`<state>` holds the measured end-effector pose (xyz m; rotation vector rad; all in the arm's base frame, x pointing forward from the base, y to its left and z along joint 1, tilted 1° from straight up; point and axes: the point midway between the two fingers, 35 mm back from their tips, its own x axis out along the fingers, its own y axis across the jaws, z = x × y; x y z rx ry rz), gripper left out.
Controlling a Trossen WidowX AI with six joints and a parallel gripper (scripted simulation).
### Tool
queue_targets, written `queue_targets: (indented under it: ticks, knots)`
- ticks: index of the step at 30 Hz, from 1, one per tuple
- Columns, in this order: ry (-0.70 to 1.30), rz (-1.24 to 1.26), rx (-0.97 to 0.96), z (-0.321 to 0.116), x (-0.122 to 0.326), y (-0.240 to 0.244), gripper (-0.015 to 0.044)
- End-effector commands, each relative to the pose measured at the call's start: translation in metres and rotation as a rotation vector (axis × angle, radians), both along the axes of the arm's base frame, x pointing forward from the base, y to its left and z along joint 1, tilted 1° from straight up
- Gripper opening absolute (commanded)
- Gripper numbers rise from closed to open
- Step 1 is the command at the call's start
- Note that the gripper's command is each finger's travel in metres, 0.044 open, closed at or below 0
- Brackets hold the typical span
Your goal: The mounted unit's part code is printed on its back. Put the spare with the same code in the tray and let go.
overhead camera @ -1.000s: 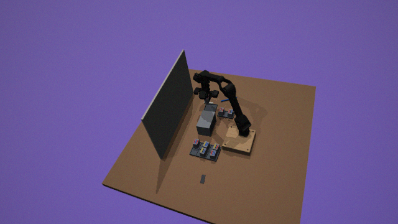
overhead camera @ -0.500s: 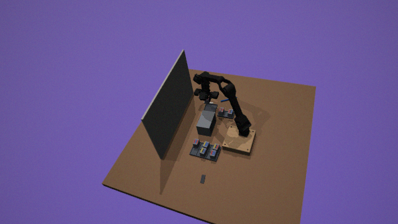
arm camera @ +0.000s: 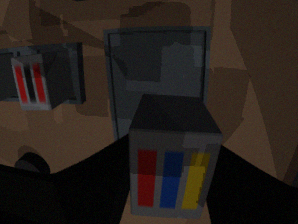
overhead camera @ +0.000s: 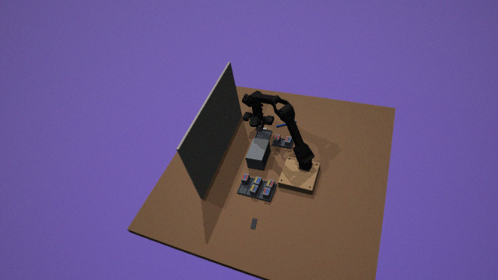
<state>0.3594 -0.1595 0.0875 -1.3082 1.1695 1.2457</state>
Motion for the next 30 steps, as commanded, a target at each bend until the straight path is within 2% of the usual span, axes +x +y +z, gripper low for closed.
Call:
queue_targets:
  ticks: [1,30]
  knots:
    - [0.004,0.004,-0.001,-0.005,-0.001,0.000,0.0000]
    - [0.004,0.004,-0.001,-0.027,-0.002,0.000,0.0000]
